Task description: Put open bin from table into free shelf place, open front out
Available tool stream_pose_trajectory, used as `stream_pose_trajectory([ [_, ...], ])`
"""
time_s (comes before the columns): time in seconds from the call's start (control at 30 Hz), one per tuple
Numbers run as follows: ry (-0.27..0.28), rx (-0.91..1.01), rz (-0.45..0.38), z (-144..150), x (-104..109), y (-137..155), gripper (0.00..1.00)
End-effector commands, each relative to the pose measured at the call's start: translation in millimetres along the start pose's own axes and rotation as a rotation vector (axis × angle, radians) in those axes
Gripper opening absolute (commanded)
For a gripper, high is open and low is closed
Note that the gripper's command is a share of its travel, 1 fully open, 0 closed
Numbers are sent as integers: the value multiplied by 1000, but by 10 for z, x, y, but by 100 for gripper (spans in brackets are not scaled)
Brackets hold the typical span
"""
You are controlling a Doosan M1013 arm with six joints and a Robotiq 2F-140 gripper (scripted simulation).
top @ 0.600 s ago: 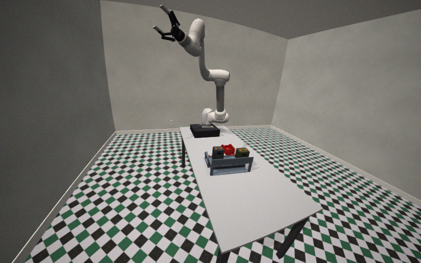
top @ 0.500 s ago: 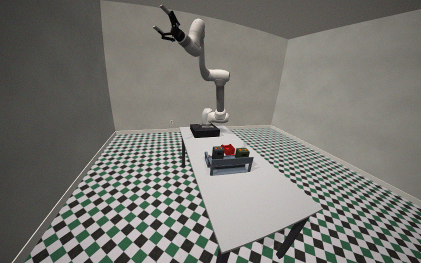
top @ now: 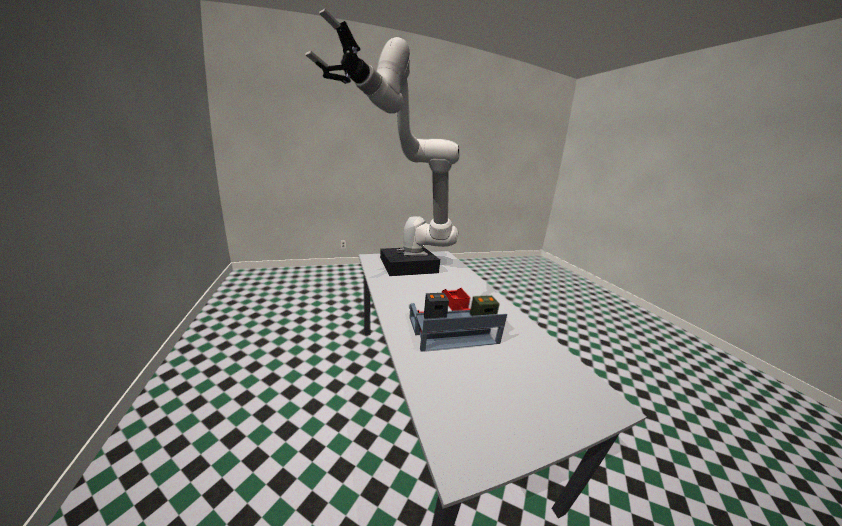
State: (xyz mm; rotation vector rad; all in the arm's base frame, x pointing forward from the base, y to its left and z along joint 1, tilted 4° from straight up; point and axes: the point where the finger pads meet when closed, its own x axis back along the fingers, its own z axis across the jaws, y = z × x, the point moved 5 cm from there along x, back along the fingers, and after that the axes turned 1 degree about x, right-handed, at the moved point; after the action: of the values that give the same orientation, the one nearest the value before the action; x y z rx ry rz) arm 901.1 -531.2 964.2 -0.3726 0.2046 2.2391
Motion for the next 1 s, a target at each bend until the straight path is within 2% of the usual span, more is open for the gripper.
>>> stream_pose_trajectory([
  [0.0,0,-1,0,3,2,0,100],
  [0.5,-9,-33,-2,18,79,-74,100],
  [0.97,-34,-120,-6,54,297,-270,100],
])
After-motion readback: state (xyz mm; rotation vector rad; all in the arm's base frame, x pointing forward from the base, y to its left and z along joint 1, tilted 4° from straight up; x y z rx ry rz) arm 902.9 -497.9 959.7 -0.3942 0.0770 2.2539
